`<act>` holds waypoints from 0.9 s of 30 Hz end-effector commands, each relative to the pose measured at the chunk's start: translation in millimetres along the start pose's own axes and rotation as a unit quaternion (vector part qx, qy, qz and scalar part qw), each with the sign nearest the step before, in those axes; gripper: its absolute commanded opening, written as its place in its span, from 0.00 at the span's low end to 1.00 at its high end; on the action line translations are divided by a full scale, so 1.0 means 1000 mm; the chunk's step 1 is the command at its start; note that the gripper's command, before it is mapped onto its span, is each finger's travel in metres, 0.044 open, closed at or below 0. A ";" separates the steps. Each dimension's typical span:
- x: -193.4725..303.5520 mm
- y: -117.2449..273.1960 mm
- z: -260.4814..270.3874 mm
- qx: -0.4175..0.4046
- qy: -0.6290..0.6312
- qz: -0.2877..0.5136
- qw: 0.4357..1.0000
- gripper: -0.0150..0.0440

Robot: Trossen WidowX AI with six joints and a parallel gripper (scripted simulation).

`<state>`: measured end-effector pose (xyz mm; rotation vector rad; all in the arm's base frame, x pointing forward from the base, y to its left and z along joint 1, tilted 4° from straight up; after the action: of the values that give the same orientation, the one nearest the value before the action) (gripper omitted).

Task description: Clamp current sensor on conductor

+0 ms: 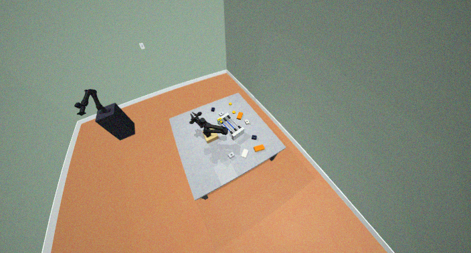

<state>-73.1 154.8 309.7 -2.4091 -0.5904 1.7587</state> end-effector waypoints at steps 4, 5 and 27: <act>0.004 -0.007 -0.013 0.038 0.003 0.018 0.999 0.63; 0.006 -0.010 -0.019 0.053 0.004 0.025 0.998 0.68; 0.049 -0.010 -0.179 0.385 0.017 0.156 0.909 1.00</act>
<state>79.4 210.6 325.2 -2.0870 0.3776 1.6156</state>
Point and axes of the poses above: the point midway between the two fingers, 35 mm back from their tips, its own y axis back along the fingers, its own z axis across the jaws, x = y × z, the point moved 1 cm from there along y, back along the fingers, and after that the axes turned 15 degrees about -y, right-handed, at the moved point
